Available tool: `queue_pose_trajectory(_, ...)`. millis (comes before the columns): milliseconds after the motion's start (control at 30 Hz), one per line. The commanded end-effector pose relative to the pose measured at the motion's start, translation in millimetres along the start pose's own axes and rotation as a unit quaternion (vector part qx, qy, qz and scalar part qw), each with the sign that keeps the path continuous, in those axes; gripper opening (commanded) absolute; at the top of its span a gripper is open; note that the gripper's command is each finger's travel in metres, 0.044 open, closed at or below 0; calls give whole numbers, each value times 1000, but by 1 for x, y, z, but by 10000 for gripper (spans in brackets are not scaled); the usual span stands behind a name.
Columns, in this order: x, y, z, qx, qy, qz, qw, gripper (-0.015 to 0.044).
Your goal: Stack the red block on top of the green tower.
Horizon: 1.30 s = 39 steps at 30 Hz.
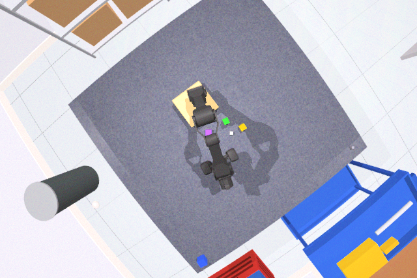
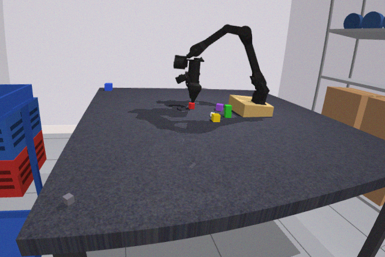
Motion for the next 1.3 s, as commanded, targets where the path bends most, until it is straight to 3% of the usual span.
queue_pose_trajectory(0, 8, 1, -1, 0, 2, 3, 1000, 440)
queue_pose_trajectory(500, 33, 2, -1, 0, 2, 3, 1000, 440)
queue_pose_trajectory(1000, 33, 2, -1, 0, 2, 3, 1000, 440)
queue_pose_trajectory(1267, 33, 2, -1, 0, 2, 3, 1000, 230)
Point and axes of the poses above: the point midway between the two fingers, 35 mm back from their tips, its own x axis out along the fingers, its own y axis across the jaws, z = x × y, the point moved 1 cm from there along -x, back along the fingers, and after that the axes turned 13 degrees about -x, right-handed, at the moved point
